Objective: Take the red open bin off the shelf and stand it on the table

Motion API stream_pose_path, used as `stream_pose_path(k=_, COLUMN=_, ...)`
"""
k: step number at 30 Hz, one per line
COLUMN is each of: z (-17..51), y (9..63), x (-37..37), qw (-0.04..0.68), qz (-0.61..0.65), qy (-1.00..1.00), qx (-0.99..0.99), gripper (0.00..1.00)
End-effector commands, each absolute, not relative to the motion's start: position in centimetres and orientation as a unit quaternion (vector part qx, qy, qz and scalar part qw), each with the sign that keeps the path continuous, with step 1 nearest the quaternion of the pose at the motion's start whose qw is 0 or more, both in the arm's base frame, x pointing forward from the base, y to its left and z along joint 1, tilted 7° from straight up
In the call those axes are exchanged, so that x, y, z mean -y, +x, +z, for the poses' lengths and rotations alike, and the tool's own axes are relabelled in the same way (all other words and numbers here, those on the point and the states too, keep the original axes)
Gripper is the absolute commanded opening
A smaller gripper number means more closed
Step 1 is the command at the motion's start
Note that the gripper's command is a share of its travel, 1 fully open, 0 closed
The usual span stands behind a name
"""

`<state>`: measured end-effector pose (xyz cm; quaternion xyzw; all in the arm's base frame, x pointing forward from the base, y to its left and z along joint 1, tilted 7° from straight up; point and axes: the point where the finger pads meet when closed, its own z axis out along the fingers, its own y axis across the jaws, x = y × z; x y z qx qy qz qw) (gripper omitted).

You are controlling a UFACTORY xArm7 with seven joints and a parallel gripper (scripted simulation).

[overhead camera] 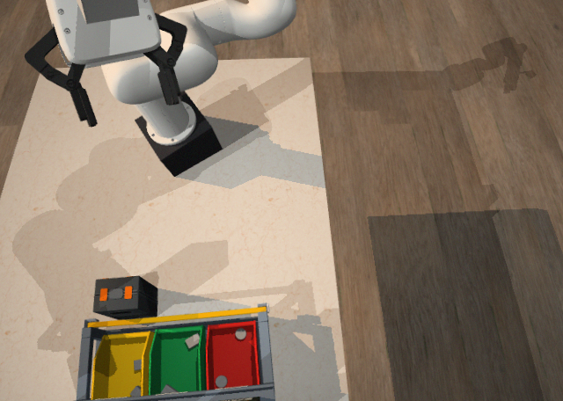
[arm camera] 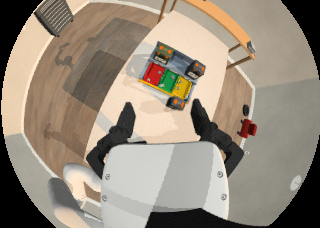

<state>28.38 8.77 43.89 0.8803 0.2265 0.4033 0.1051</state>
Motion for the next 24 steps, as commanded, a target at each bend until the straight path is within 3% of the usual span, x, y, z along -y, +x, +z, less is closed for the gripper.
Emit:
stream_pose_path(k=1, z=43.6, y=26.0, x=-11.8, qw=0.123, qz=0.375, qy=0.862, qx=-0.317, gripper=1.0)
stream_pose_path(k=24, z=42.9, y=23.0, x=-15.6, qw=0.144, qz=0.331, qy=0.828, qx=-0.429, gripper=1.0)
